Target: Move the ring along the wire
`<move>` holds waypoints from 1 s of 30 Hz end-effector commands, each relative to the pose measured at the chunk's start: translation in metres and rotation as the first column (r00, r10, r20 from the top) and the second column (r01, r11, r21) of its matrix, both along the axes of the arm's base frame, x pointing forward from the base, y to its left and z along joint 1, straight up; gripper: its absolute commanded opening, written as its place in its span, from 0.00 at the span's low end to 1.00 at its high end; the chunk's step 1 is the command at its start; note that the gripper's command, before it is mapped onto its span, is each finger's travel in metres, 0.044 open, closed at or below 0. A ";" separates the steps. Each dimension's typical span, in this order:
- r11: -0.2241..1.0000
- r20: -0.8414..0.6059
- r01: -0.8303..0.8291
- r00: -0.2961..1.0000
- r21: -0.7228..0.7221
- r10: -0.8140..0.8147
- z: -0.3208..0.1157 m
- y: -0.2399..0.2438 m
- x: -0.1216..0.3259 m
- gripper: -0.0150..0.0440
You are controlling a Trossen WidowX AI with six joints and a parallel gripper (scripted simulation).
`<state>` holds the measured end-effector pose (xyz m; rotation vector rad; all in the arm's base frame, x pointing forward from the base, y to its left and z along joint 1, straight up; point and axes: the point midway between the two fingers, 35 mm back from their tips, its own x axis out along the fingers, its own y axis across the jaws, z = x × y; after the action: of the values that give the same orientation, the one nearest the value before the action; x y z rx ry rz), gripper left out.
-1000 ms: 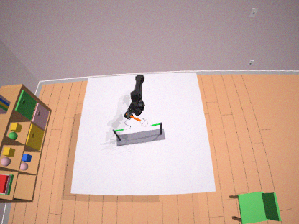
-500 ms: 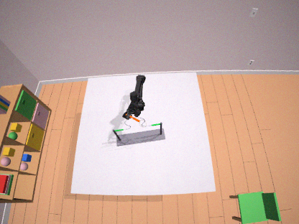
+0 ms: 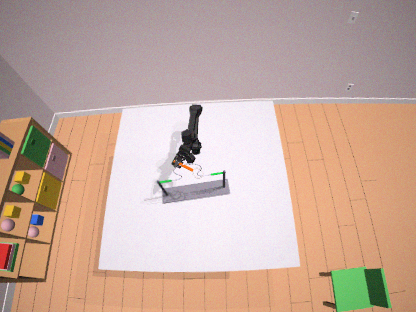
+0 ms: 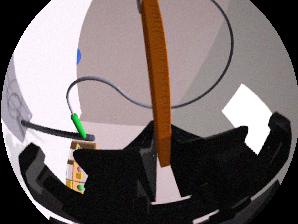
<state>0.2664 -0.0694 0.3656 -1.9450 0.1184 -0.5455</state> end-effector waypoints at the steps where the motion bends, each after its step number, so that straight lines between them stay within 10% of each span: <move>1: 0.996 0.008 0.022 1.000 0.083 -0.022 -0.011 -0.005 -0.004 0.00; 30: 0.709 -0.084 0.051 0.996 0.704 0.013 -0.117 -0.002 -0.002 0.00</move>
<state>0.2651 -0.0752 0.2594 -1.2800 0.3318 -0.3678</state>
